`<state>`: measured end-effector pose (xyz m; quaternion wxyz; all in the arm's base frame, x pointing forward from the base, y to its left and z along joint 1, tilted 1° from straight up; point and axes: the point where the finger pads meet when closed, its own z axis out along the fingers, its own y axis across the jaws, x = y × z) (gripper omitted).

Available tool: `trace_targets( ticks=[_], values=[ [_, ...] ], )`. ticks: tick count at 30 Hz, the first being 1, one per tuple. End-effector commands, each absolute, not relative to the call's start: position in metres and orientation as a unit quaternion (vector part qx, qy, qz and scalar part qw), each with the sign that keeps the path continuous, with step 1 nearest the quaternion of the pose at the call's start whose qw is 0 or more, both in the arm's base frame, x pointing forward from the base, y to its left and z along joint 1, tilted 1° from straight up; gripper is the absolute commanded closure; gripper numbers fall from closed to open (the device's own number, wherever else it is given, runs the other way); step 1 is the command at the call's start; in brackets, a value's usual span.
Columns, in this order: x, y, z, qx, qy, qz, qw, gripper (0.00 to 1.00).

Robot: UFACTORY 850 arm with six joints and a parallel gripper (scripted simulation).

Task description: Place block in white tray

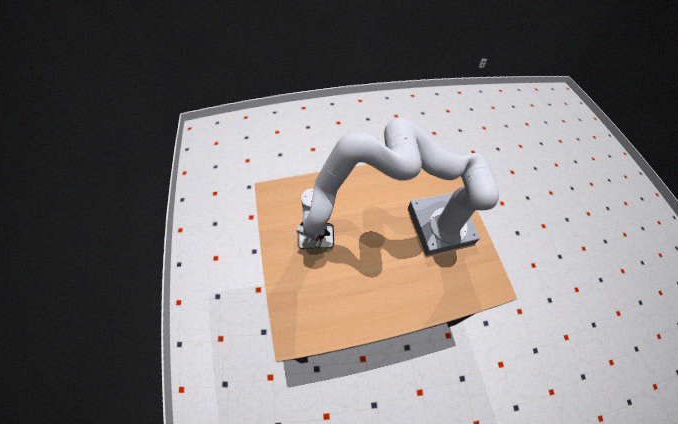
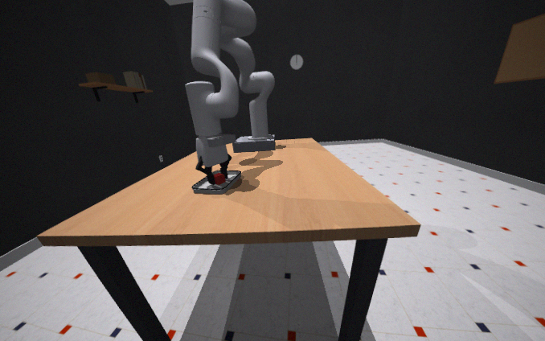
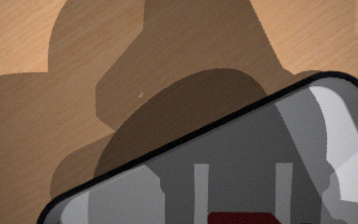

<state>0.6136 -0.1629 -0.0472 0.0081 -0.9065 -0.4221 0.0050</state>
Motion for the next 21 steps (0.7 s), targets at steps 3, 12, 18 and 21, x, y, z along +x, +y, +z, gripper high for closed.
trace_targets(
  ticks=[3, 12, 18, 21],
  values=[
    [0.615, -0.163, -0.045, -0.907, -0.422, 0.004, 0.007, 0.43],
    [0.615, -0.163, -0.032, -0.907, -0.422, 0.004, 0.007, 0.43],
    [0.615, -0.164, -0.017, -0.907, -0.422, 0.004, 0.007, 0.43],
    [0.615, -0.164, -0.011, -0.907, -0.422, 0.004, 0.007, 0.43]
  ],
)
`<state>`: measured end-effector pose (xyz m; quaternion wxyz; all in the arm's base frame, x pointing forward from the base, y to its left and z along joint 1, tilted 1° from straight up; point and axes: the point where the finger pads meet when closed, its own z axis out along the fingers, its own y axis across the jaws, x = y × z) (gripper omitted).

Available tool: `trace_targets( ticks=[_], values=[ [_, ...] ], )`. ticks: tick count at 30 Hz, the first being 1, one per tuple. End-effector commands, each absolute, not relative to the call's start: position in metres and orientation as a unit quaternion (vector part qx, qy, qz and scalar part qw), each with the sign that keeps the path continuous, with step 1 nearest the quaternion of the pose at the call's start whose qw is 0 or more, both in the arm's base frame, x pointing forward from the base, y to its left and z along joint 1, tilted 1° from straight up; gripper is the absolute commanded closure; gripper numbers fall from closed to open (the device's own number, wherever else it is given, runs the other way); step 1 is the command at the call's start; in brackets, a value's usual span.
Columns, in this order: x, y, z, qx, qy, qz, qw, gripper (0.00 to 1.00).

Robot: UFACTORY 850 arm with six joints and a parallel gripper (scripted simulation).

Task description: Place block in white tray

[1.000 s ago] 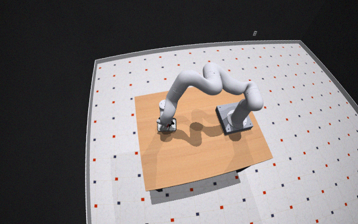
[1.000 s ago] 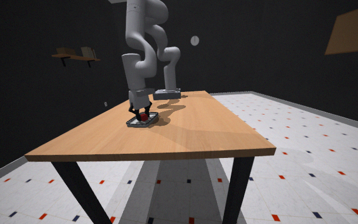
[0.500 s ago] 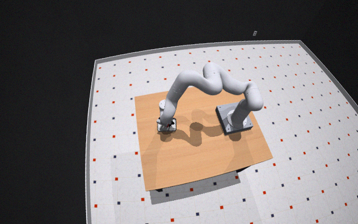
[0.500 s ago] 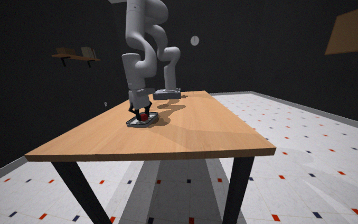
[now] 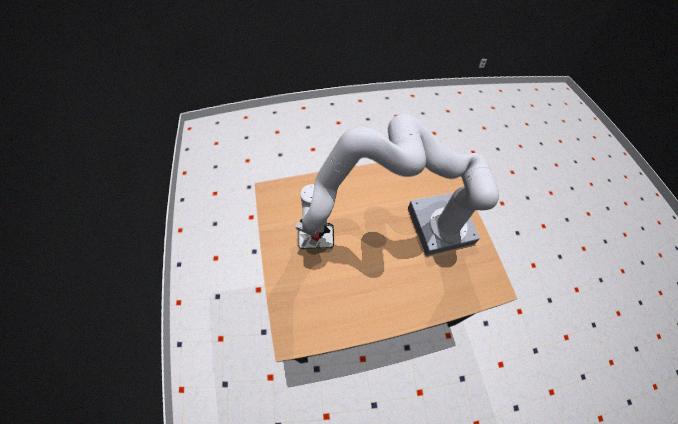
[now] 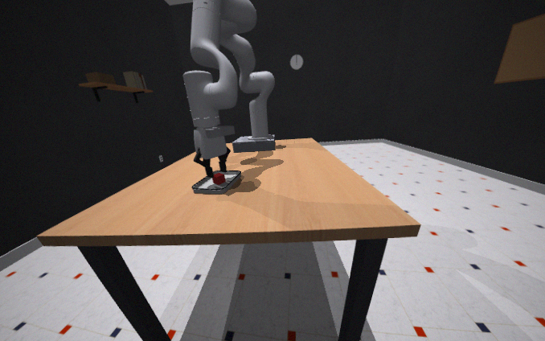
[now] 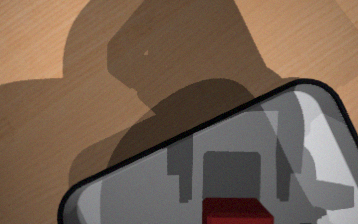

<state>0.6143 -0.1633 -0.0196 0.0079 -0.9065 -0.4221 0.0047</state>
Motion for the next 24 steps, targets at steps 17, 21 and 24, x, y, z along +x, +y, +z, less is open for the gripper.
trace_targets(
  ticks=[17, 21, 24],
  values=[
    [0.616, -0.164, 0.013, -0.907, -0.422, 0.004, 0.007, 0.43],
    [0.616, -0.164, 0.013, -0.907, -0.422, 0.004, 0.007, 0.43],
    [0.615, -0.164, 0.013, -0.907, -0.422, 0.004, 0.007, 0.43]
  ],
)
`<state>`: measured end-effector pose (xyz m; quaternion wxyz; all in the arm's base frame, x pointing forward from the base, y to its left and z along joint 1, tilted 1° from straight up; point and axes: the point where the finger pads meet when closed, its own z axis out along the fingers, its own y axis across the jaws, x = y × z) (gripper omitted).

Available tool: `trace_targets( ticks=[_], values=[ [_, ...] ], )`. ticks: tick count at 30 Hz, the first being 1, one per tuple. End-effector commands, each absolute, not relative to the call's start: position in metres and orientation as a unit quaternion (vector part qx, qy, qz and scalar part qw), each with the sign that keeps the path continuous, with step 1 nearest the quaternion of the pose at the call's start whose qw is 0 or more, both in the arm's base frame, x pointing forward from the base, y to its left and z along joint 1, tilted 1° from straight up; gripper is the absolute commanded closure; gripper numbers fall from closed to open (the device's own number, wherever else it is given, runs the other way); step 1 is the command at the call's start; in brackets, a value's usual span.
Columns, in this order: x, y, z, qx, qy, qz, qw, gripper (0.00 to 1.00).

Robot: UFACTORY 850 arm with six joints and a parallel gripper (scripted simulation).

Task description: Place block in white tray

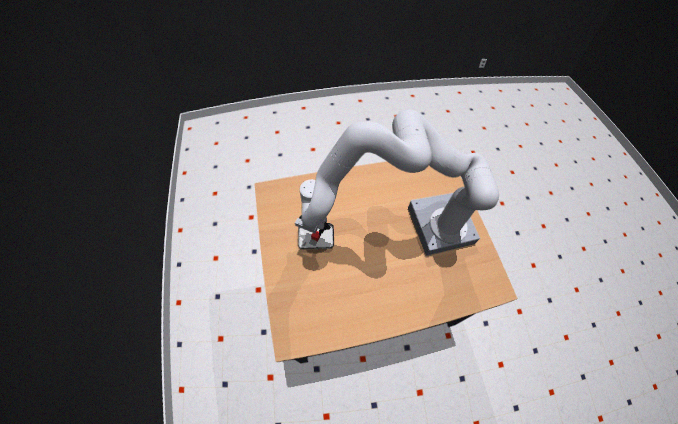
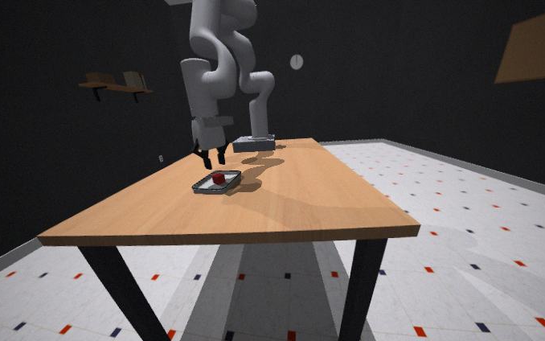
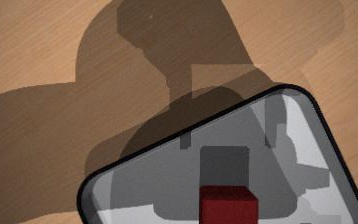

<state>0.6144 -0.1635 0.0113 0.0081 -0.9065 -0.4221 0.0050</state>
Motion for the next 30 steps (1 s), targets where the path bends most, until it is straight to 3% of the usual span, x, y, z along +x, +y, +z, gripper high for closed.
trace_targets(
  ticks=[1, 18, 30],
  values=[
    [0.613, -0.163, 0.013, -0.907, -0.422, 0.004, 0.007, 0.43],
    [0.400, -0.107, 0.016, -0.907, -0.422, 0.005, 0.007, 0.43],
    [0.395, -0.106, 0.016, -0.907, -0.422, 0.005, 0.007, 0.43]
  ],
)
